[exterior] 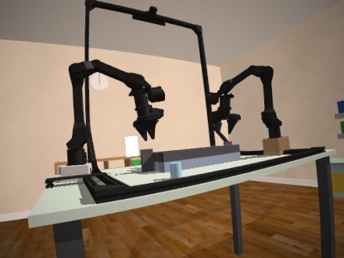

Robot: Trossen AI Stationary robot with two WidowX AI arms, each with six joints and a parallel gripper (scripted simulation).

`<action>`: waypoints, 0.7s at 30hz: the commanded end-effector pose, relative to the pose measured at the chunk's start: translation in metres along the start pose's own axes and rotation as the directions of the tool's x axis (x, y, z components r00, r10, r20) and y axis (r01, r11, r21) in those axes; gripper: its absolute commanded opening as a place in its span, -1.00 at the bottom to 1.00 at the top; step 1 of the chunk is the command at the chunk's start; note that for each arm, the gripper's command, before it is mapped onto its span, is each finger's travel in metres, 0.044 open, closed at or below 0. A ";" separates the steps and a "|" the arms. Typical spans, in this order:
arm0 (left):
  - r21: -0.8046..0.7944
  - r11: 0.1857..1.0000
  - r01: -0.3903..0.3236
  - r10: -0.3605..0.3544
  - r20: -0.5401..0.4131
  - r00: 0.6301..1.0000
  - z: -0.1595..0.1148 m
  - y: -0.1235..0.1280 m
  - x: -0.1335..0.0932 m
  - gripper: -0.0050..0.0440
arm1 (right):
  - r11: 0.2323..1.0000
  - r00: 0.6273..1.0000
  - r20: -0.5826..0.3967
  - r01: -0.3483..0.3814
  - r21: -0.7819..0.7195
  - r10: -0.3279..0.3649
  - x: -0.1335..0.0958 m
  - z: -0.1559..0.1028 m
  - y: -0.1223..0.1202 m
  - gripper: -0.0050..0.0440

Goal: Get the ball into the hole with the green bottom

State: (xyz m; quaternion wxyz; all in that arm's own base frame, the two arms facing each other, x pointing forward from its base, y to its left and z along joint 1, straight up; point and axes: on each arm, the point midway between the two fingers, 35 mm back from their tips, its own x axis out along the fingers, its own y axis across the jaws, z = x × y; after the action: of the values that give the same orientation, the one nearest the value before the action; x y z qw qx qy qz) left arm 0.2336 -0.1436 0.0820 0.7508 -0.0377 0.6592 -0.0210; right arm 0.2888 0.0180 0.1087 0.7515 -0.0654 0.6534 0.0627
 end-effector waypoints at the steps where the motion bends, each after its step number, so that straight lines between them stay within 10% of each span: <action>1: -0.008 0.998 -0.062 0.061 -0.101 0.993 -0.017 -0.002 0.007 0.84 | 1.000 0.994 -0.105 -0.014 -0.018 0.012 0.003 -0.009 0.003 0.84; 21: -0.007 0.997 -0.082 0.080 -0.128 0.989 -0.024 -0.002 0.025 0.84 | 1.000 0.990 -0.137 -0.019 -0.022 0.016 0.021 -0.014 0.004 0.84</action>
State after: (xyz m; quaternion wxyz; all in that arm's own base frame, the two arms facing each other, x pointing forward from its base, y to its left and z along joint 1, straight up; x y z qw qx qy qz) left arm 0.2162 -0.1494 0.0613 0.7133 -0.0148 0.7007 0.0052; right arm 0.2777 0.0195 0.0903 0.7057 -0.0713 0.7014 0.0711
